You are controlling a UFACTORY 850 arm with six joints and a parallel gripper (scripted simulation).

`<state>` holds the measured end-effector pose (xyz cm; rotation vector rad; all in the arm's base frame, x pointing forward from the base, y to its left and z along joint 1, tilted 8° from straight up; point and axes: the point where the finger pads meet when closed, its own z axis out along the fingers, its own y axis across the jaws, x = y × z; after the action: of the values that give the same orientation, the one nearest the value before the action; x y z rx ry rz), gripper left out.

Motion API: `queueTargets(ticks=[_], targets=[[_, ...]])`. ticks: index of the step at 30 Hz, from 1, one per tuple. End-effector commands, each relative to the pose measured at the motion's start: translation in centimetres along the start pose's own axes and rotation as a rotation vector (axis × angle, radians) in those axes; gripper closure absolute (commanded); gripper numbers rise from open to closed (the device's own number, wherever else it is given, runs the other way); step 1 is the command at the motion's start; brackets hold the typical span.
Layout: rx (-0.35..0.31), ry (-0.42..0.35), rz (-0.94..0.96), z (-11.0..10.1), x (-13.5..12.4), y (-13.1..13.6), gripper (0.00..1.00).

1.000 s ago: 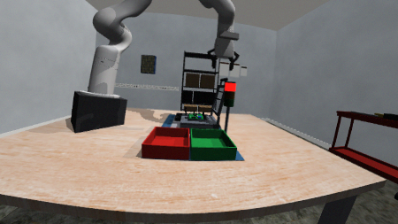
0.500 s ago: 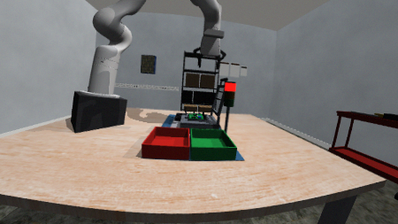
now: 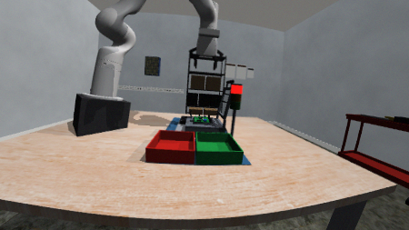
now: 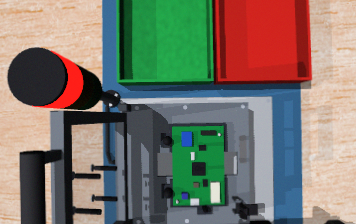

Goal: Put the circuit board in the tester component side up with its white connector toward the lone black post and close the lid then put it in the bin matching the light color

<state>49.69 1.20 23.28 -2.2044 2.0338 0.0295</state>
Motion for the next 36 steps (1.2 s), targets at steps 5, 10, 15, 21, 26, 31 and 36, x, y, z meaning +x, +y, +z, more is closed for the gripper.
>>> queueTargets(ticks=[5,10,15,21,26,31,36], targets=[[0.002,0.000,0.000,0.4,0.0,0.1,0.00],[0.002,0.000,0.000,1.5,0.0,0.1,0.00],[0.002,0.000,0.000,4.1,0.0,0.0,0.00],[0.002,0.000,0.000,8.8,0.0,0.0,0.00],[0.002,0.000,0.000,11.4,0.0,0.0,0.00],[0.002,0.000,0.000,14.8,0.0,0.0,0.00],[0.002,0.000,0.000,17.2,0.0,0.0,0.00]])
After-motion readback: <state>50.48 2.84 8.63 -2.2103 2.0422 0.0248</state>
